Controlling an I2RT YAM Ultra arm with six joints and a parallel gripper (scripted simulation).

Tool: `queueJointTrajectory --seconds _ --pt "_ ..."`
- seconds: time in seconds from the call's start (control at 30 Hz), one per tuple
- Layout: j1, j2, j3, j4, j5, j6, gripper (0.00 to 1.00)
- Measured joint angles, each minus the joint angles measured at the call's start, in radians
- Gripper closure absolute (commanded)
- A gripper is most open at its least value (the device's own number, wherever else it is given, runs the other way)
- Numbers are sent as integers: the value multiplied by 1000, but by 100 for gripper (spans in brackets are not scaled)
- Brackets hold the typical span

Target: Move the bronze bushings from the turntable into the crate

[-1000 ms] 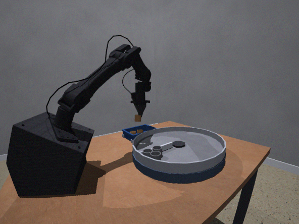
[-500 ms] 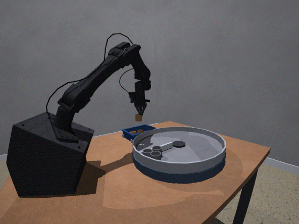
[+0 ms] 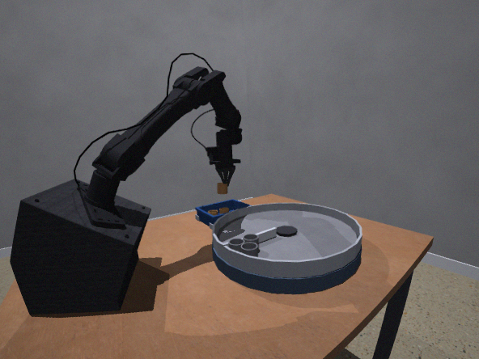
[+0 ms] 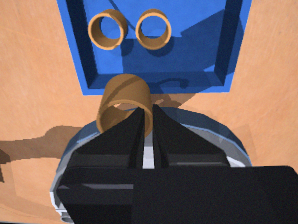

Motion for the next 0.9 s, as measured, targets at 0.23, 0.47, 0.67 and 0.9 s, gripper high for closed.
queueJointTrajectory --seconds 0.23,0.47,0.67,0.9 --pt "0 0 0 0 0 0 100" --pt "0 0 0 0 0 0 100" --pt "0 0 -1 1 0 -1 100" --pt "-11 -6 -13 6 -5 -12 100"
